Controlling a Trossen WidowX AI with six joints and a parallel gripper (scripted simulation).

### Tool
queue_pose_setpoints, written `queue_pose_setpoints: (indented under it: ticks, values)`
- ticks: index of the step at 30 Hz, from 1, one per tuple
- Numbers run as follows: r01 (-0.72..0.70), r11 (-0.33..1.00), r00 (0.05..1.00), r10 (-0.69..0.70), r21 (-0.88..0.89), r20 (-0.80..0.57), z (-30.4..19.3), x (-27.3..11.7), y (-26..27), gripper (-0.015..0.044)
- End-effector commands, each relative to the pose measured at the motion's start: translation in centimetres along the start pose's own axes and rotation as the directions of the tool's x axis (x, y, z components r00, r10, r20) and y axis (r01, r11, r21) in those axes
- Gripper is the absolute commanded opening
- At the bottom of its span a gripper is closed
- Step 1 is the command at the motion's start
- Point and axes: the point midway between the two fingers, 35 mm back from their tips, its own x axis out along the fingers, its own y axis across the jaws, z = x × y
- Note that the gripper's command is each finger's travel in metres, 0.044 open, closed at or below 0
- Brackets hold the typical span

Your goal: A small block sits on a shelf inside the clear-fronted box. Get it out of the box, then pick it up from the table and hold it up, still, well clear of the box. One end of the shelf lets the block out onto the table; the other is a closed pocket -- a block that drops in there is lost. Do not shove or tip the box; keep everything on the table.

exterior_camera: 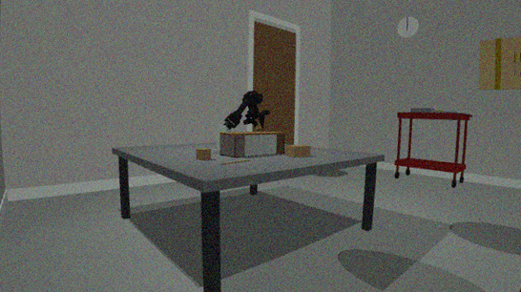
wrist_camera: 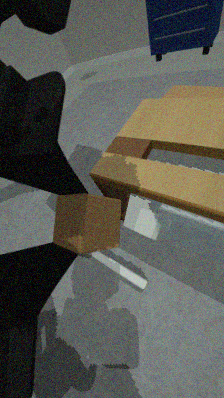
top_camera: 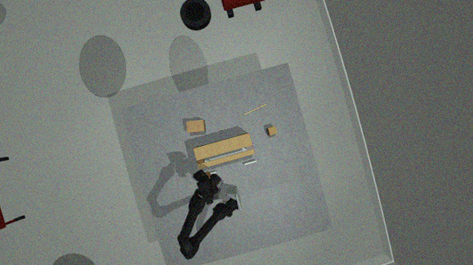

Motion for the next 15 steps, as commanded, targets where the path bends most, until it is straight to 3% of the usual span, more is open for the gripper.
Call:
queue_pose_setpoints:
  ticks: [1,15]
  values:
    - [-0.016,0.984,1.000,0.018,0.178,-0.009,-0.2,-0.5,0.5,0.0000]
    - [-0.012,0.738,0.998,0.048,0.675,-0.034,-0.4,-1.6,0.9,0.0000]
